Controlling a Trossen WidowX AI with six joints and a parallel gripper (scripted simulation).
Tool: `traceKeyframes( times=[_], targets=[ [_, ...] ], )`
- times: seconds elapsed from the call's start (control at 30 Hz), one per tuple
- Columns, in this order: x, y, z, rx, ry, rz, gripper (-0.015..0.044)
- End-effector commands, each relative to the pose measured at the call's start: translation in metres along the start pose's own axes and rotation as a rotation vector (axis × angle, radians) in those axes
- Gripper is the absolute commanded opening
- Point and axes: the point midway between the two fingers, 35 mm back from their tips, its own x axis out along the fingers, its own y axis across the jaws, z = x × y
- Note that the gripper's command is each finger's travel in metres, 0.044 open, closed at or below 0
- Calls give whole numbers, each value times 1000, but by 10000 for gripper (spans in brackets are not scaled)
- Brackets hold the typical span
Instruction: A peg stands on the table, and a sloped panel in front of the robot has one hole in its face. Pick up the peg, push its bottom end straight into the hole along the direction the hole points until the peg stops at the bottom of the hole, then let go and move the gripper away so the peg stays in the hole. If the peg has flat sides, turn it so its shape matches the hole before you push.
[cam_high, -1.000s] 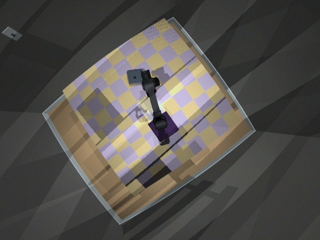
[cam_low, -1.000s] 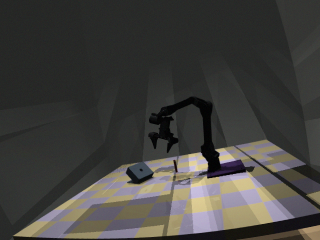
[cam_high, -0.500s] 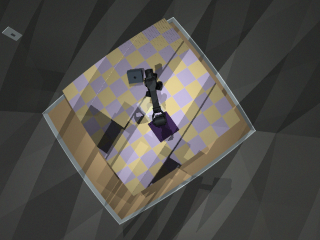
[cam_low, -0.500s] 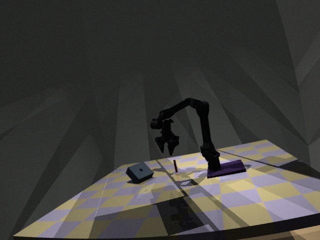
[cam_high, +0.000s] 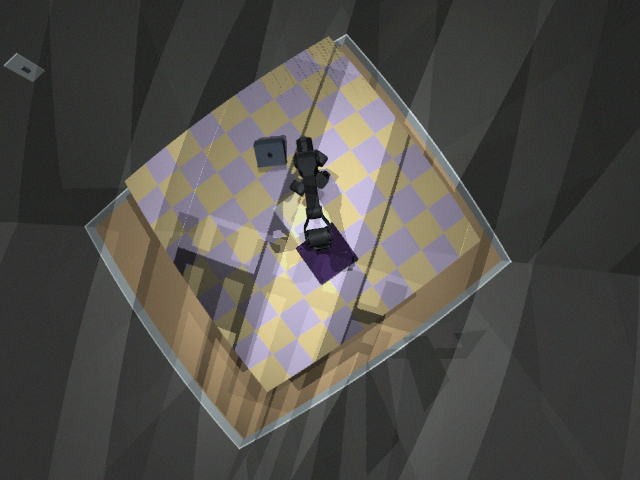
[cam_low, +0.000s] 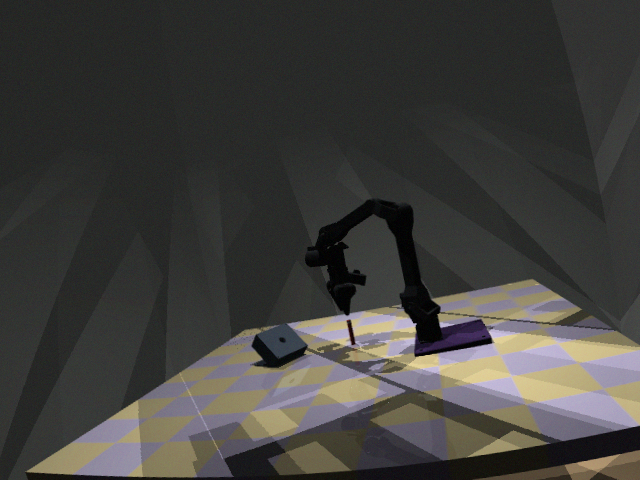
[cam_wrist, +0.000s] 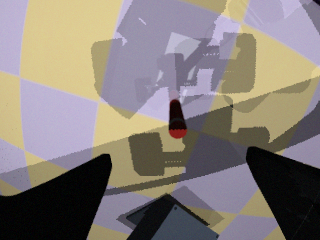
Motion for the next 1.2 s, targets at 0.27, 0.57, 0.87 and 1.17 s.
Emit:
traceKeyframes(
  times=[0.27, 0.57, 0.87, 1.17],
  targets=[
    [8, 0, 6, 92, -35, -21, 440],
    [22, 1, 6, 92, -35, -21, 440],
    [37, 1, 6, 92, -35, -21, 440],
    [52, 0, 7, 92, -35, -21, 440]
  ],
)
